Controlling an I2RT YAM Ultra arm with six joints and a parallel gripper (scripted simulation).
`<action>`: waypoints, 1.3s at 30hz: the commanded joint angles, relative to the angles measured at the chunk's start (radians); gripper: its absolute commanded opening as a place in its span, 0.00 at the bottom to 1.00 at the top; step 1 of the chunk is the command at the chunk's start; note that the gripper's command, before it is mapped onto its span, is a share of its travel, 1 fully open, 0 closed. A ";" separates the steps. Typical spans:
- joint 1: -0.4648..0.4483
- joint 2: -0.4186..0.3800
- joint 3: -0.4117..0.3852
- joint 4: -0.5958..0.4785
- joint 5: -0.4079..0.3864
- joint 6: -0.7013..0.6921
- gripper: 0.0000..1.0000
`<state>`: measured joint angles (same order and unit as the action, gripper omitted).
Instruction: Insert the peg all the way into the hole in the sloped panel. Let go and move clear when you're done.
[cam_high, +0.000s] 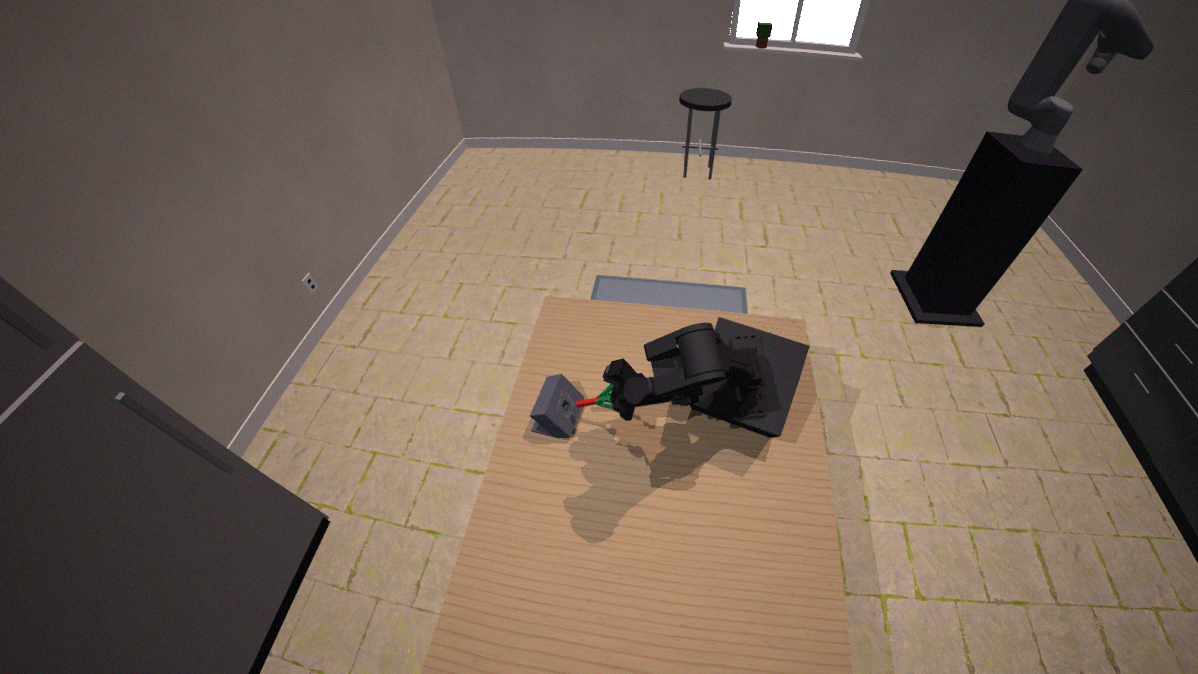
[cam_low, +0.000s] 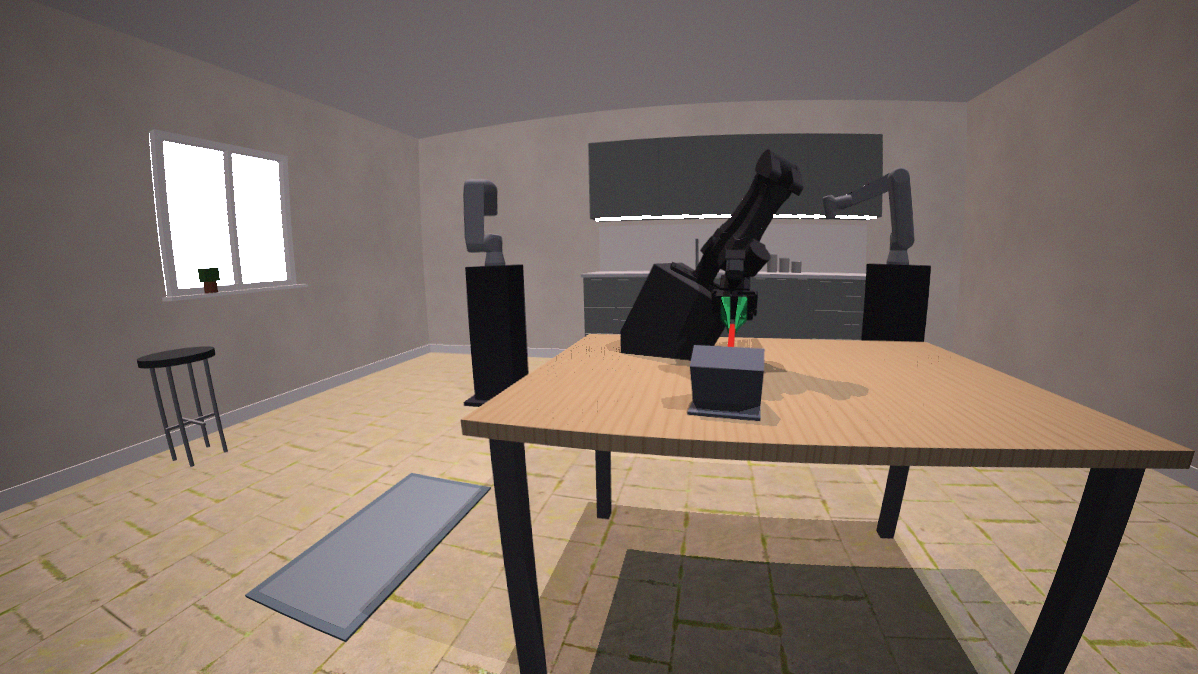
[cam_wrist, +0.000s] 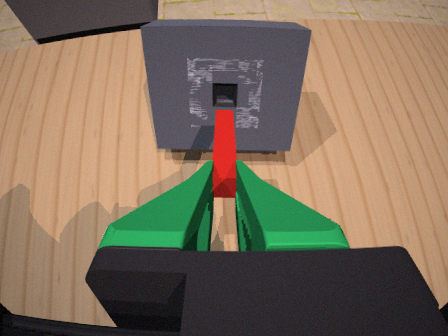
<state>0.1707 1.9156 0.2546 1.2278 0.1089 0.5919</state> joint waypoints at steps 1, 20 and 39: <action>-0.023 0.018 0.034 0.009 0.002 -0.007 0.00; -0.036 0.062 0.084 0.003 -0.010 -0.012 0.00; -0.047 0.132 0.156 0.003 -0.020 -0.017 0.00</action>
<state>0.1459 2.0331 0.3798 1.2251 0.0837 0.5804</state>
